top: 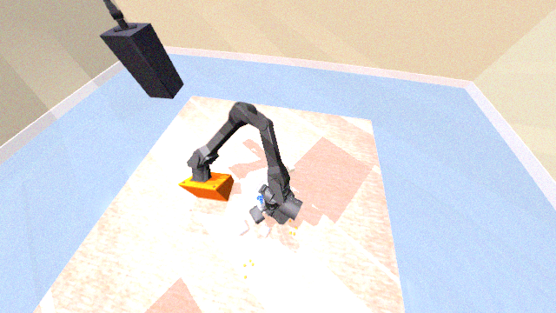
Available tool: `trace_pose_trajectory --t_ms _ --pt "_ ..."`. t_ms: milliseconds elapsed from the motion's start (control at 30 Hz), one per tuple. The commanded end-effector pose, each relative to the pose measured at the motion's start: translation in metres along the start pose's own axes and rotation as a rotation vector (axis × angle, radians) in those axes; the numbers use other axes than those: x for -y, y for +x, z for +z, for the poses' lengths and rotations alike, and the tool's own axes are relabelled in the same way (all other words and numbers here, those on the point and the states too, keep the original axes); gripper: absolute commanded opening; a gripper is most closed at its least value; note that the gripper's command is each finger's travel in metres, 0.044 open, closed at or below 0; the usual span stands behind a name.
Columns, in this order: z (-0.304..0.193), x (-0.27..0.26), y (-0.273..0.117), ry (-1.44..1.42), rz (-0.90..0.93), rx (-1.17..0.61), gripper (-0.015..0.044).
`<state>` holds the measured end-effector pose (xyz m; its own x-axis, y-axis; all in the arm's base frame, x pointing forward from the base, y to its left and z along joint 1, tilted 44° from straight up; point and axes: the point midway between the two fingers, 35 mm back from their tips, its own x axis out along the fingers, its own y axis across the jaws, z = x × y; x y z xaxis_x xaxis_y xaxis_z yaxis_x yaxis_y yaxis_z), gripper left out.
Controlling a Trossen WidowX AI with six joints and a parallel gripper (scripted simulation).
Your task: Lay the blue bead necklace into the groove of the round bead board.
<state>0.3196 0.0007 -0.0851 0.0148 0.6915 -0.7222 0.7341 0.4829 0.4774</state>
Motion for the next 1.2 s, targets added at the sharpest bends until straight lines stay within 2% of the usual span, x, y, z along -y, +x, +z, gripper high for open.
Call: trace_pose_trajectory --t_ms 0,200,933,1167 --pt "-0.001 -0.018 -0.002 -0.004 0.009 0.004 0.0000" --pt "-0.005 -0.032 -0.002 -0.004 0.010 0.003 0.0000" --pt "-0.005 -0.033 0.006 -0.004 0.010 0.003 0.0000" --pt "-0.002 -0.032 0.001 -0.007 0.010 0.014 0.0184"
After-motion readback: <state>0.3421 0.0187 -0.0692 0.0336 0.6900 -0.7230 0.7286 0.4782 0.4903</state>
